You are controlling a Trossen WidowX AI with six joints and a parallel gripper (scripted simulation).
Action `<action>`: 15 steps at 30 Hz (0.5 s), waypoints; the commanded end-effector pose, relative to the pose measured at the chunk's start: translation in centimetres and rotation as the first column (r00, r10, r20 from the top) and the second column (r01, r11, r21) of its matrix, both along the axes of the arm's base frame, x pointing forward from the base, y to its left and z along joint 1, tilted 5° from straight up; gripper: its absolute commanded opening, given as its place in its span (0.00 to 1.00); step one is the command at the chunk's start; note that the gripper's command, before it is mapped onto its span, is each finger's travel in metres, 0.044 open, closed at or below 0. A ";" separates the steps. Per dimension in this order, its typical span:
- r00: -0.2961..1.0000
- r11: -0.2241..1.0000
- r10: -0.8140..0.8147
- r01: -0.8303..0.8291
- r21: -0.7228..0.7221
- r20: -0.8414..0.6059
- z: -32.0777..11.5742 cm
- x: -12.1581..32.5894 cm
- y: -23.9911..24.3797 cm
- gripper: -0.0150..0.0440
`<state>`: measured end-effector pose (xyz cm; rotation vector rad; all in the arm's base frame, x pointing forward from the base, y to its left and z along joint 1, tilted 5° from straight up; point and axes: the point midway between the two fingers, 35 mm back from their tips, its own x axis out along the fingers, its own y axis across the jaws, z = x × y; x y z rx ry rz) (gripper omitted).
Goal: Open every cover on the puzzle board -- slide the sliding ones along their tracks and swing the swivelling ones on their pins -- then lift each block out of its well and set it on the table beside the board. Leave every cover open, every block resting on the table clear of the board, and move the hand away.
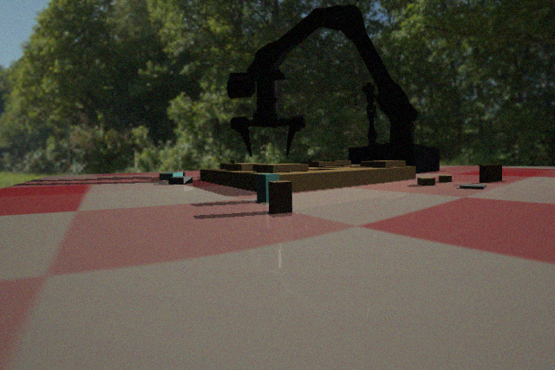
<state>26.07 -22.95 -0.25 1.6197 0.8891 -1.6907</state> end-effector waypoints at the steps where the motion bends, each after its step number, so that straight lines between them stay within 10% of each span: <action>1: 1.000 1.000 0.001 -0.001 -0.006 0.002 1.6 0.1 -0.1 1.00; 10: 1.000 1.000 0.002 -0.002 -0.007 0.001 3.7 0.0 0.0 1.00; 15: 0.993 0.993 0.118 -0.118 -0.001 0.004 3.7 1.4 1.4 0.78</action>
